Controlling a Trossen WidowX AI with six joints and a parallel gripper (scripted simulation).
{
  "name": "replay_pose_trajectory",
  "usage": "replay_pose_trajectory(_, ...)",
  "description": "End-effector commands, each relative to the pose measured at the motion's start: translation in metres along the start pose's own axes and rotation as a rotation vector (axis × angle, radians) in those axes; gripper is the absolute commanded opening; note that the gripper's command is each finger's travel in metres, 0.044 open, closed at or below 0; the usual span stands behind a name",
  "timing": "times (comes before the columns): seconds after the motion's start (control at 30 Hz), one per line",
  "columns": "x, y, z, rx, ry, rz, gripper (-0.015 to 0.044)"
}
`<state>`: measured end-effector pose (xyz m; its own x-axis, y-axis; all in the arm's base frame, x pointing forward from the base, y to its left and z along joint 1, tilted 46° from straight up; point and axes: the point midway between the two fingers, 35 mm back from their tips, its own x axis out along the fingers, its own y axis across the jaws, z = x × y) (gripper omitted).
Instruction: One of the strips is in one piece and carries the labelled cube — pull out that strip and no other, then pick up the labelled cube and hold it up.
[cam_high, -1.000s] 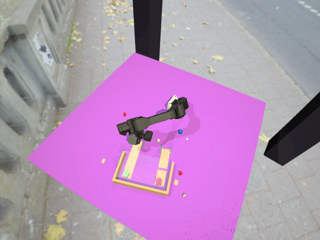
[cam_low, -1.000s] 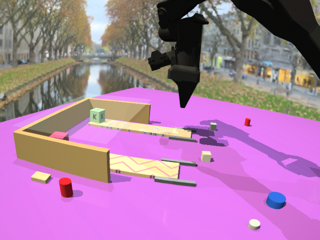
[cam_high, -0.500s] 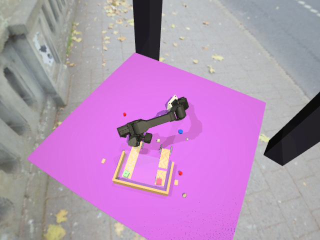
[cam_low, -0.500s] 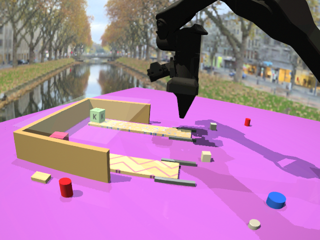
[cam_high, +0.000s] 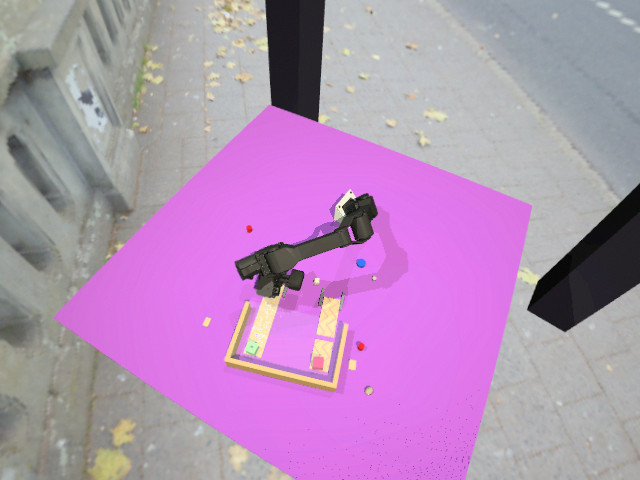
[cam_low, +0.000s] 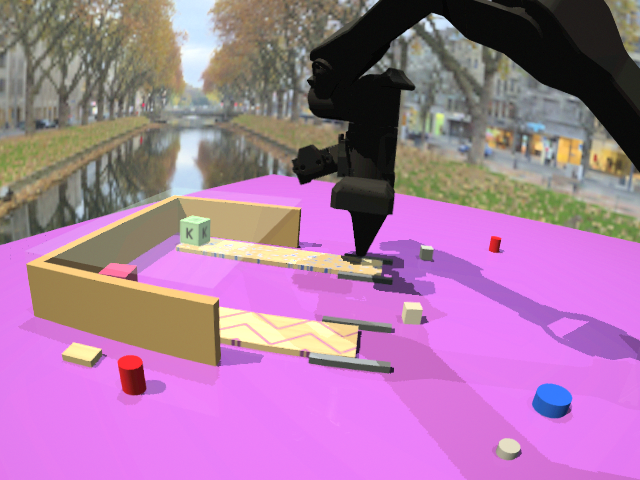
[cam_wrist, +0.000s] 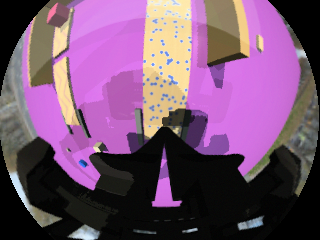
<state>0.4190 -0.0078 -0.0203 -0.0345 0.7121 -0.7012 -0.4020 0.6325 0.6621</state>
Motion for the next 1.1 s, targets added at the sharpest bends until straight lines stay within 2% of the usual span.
replay_pose_trajectory(0.0,0.0082,0.001,0.0003,0.003,-0.001,0.006,0.0)
replay_pose_trajectory(1.07,0.0132,0.0009,0.0002,0.003,-0.001,0.006,0.0)
